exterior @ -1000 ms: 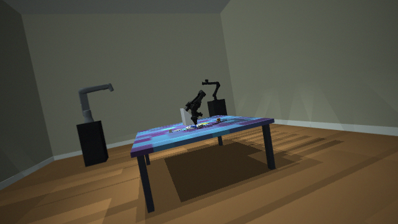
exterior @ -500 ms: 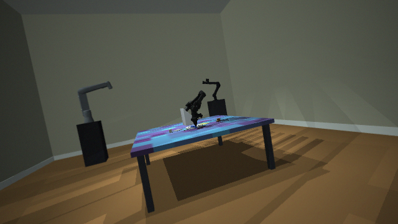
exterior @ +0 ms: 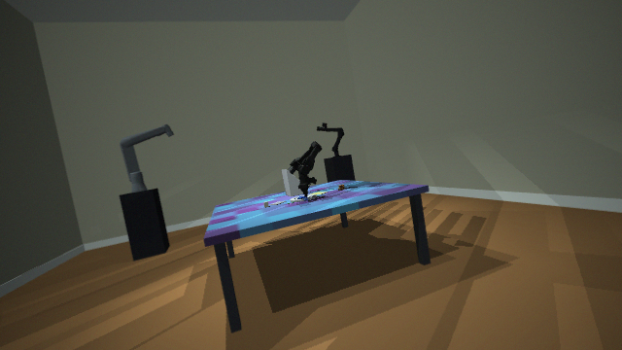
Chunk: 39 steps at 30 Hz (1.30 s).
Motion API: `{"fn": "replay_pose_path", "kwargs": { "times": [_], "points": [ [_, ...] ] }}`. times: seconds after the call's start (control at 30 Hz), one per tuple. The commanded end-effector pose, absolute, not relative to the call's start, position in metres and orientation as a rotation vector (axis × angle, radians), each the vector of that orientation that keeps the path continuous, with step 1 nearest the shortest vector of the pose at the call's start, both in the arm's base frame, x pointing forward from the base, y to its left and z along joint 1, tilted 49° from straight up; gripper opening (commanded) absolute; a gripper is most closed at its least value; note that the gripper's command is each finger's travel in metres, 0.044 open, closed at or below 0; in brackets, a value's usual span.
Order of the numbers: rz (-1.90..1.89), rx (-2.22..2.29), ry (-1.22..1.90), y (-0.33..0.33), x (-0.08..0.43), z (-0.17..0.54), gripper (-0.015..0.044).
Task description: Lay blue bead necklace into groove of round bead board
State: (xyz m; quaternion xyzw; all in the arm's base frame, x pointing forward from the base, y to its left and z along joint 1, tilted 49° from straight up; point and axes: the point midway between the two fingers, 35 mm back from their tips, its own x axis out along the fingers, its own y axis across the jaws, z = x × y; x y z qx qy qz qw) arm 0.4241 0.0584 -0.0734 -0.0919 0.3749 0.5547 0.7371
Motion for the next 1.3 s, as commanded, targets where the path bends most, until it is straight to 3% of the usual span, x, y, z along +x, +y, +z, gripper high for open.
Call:
{"fn": "replay_pose_path", "kwargs": {
  "times": [0.0,1.27],
  "points": [
    [1.219,-0.202,0.823,0.059,0.424,-0.073,0.0],
    [1.22,-0.194,0.824,0.04,0.421,-0.057,0.0]
  ]
}}
